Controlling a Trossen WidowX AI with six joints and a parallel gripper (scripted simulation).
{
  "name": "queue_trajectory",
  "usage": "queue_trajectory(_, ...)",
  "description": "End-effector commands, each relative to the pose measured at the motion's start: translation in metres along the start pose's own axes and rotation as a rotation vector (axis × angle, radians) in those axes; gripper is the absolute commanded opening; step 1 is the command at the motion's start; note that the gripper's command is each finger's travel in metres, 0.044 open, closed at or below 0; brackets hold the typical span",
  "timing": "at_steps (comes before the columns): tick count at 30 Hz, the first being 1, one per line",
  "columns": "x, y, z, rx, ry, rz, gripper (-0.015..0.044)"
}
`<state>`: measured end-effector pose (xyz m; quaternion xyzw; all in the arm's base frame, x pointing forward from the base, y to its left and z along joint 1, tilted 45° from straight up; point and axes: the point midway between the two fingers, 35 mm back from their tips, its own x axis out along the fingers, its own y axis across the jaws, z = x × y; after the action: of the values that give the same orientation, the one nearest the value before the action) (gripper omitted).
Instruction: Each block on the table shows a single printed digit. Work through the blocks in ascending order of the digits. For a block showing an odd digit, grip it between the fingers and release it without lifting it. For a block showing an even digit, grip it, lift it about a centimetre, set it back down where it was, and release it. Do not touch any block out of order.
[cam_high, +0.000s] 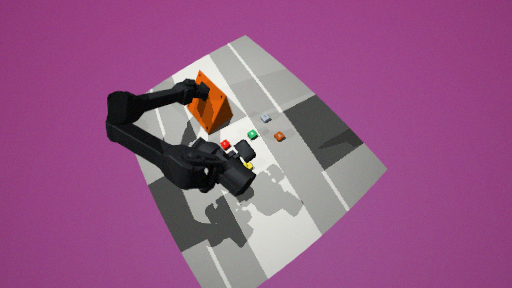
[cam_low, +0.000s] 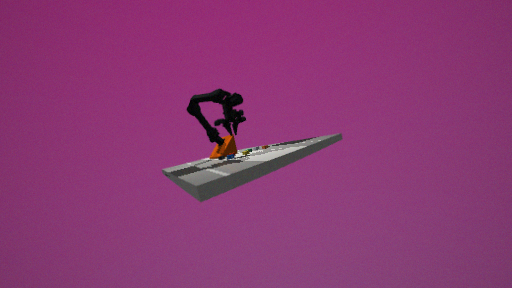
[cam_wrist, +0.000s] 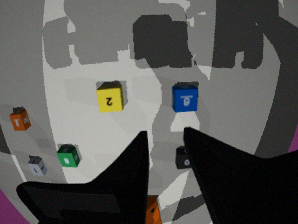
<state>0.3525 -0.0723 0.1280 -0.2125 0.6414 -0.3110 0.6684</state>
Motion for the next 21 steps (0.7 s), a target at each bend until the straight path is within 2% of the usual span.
queue_trajectory(1, 0.0, -0.044, -0.007, 0.002, 0.003, -0.016, 0.012)
queue_trajectory(6, 0.0, -0.045, -0.007, 0.001, 0.003, -0.018, 0.012)
queue_trajectory(8, 0.01, -0.045, -0.006, 0.002, 0.003, -0.017, 0.0172)
queue_trajectory(12, 0.07, -0.047, -0.006, 0.002, 0.002, -0.019, 0.0278)
queue_trajectory(16, 0.08, -0.048, -0.007, 0.002, 0.002, -0.021, 0.0383)
queue_trajectory(17, 0.08, -0.048, -0.007, 0.002, 0.002, -0.021, 0.04)
queue_trajectory(21, 0.084, -0.048, -0.007, 0.002, 0.002, -0.021, 0.04)
